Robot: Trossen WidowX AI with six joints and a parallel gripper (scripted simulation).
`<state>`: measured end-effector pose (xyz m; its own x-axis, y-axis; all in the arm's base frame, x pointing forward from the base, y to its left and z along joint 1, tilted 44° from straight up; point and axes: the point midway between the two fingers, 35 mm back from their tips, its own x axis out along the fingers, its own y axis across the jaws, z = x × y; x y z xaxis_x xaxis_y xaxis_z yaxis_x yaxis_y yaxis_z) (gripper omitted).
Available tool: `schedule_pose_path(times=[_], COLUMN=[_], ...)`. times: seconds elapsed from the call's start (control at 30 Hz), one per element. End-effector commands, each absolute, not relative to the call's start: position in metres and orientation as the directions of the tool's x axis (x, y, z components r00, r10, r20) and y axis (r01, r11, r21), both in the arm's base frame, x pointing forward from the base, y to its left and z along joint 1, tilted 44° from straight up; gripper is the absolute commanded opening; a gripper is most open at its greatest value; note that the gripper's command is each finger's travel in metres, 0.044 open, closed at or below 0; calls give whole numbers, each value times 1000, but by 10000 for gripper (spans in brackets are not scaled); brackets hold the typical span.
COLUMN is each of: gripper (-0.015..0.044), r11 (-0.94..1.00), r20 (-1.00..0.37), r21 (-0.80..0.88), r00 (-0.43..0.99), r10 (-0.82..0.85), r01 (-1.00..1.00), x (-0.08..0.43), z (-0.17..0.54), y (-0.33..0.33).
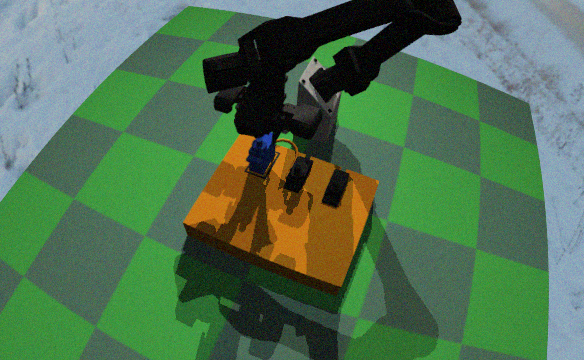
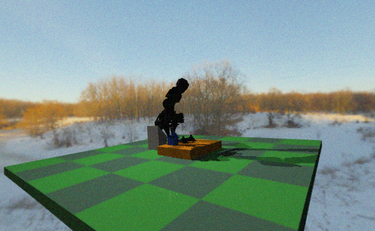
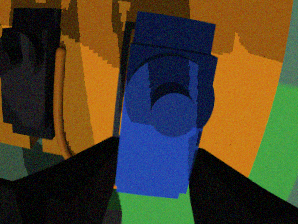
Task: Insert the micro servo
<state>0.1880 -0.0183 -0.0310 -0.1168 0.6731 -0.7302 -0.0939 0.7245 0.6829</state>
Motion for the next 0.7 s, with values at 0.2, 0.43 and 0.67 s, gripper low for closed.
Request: schedule_pose_path(times=[0.2,0.43,0.67], gripper=[0,0,0], r11=[722,722,722], r20=[-728,-728,-728], r21=[685,685,685], r00=[-115,-115,-115], r10=[676,676,676], r01=[-93,-93,-93], x=[187,187,187], z=[-36,-36,-36], y=[-14,-14,-14])
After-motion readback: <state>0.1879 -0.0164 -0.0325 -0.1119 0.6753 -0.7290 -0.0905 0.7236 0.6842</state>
